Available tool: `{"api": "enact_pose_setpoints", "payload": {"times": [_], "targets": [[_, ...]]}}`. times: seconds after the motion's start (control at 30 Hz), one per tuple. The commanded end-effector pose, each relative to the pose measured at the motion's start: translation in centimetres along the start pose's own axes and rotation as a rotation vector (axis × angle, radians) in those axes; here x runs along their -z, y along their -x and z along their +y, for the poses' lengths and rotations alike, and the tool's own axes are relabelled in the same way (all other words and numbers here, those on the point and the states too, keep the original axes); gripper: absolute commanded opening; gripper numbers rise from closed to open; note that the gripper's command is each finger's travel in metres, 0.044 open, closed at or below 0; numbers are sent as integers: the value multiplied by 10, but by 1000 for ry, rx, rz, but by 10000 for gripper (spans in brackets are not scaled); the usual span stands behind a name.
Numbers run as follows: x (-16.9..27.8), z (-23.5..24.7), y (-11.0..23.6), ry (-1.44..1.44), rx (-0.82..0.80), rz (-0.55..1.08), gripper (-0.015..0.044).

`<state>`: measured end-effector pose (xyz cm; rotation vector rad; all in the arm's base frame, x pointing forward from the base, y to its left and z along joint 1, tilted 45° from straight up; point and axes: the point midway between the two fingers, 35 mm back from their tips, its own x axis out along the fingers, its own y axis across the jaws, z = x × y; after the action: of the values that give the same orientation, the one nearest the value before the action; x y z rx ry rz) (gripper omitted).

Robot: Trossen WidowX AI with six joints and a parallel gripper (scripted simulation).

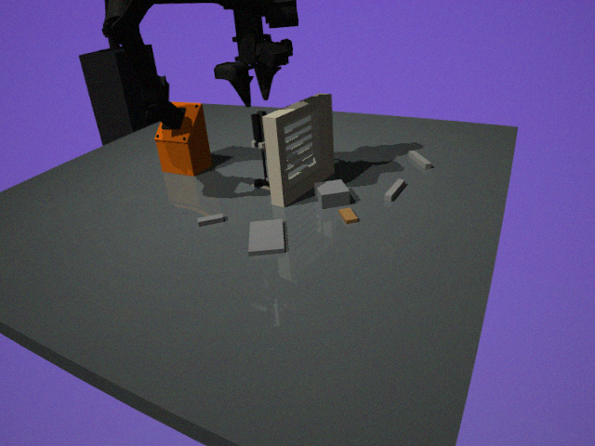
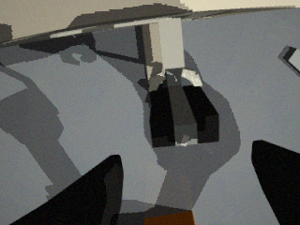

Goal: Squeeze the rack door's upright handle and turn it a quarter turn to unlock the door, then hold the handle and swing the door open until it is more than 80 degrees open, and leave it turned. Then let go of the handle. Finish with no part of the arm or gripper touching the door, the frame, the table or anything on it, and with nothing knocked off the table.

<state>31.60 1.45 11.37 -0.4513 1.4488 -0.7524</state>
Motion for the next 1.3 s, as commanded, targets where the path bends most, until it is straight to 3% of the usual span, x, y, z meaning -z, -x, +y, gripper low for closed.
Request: {"api": "enact_pose_setpoints", "payload": {"times": [0.0,1.27], "targets": [[-2,-1,-1,-4,7,-5,286],[-3,-2,-63,-5,9,-6,286]]}}
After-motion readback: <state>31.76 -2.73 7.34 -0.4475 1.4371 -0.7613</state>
